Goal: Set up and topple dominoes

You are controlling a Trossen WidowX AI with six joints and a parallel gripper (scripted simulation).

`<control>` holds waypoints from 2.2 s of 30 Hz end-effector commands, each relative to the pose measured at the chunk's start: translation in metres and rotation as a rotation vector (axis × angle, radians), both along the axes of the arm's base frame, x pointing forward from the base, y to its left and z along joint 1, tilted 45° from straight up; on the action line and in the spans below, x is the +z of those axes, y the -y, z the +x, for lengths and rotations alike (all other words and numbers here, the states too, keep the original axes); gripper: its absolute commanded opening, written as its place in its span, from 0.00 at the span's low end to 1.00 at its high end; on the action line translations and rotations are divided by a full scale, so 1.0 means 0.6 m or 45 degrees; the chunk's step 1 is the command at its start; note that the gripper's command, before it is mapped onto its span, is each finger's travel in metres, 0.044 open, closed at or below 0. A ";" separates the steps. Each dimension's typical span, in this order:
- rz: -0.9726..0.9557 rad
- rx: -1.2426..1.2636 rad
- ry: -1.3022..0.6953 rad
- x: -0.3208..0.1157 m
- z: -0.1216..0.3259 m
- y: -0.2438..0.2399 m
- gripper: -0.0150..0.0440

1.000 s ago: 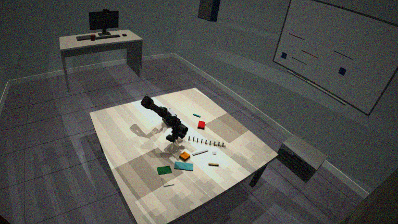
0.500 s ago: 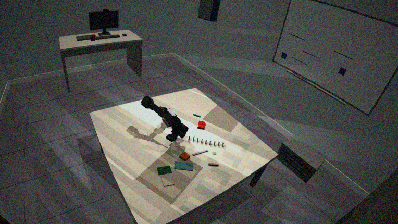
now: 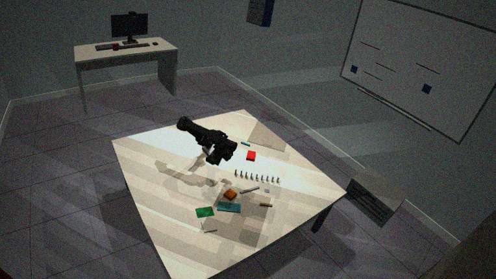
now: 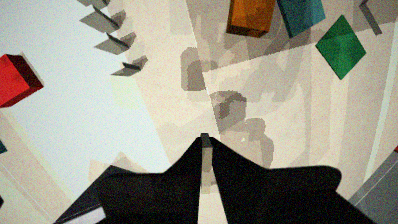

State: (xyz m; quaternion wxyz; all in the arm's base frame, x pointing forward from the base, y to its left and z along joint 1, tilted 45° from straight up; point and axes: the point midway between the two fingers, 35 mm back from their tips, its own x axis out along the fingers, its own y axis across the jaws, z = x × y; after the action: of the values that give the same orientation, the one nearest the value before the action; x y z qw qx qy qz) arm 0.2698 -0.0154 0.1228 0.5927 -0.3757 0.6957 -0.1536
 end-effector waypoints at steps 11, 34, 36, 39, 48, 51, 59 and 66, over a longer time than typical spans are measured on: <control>-0.028 -0.574 0.574 0.191 -0.041 0.180 0.29; 0.368 -0.599 0.884 0.107 -0.019 0.209 0.29; 0.398 -0.587 0.921 0.102 -0.016 0.212 0.29; 0.441 -0.564 0.977 0.096 -0.011 0.217 0.29; 0.540 -0.464 1.151 0.086 0.000 0.231 0.29; 0.563 -0.420 1.211 0.085 0.002 0.236 0.29; 0.595 -0.280 1.366 0.089 0.005 0.248 0.29; 0.588 -0.132 1.494 0.097 0.002 0.256 0.29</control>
State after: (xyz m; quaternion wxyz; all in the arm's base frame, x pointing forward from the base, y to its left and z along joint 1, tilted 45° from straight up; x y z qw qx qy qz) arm 0.2725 -0.1685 0.1808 0.9251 -0.0450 0.3082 -0.2172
